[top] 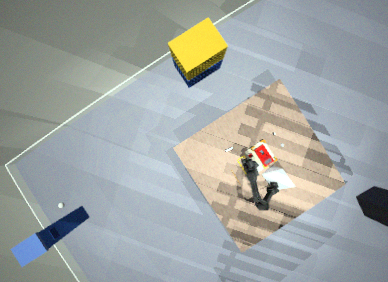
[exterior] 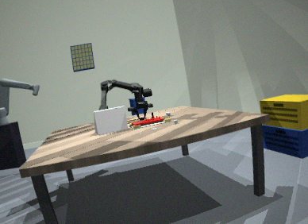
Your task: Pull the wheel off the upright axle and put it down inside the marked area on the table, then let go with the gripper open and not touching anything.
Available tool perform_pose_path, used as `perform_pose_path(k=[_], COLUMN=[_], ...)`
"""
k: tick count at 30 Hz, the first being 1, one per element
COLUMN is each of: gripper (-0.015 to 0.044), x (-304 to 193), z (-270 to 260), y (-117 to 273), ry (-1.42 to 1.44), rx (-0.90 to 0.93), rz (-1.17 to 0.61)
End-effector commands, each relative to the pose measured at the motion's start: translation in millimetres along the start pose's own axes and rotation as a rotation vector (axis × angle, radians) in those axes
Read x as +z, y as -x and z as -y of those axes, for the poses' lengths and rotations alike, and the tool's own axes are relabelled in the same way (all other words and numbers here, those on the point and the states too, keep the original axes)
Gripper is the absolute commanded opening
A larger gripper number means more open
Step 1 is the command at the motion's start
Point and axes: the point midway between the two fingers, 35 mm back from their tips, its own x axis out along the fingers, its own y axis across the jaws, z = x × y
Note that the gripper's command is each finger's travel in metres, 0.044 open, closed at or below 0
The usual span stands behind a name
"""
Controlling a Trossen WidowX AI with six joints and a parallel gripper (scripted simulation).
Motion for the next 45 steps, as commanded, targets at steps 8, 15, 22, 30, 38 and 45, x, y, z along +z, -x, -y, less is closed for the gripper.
perform_pose_path(k=[8,15,22,30,38,45], gripper=[0.0131,0.03,0.03,0.044,0.044,0.044], x=[-0.6,-0.3,0.4,29.4,37.8,37.8], z=[2.2,1.5,2.0,51.8,82.7,82.7], y=[-8.3,-1.7,51.5,81.2,96.3,96.3], ry=[-0.001,-0.002,-0.008,-0.015,-0.012,-0.012], rx=[-0.005,-0.004,-0.001,0.001,-0.006,-0.006], rz=[-0.002,-0.001,-0.006,0.005,-0.003,-0.003])
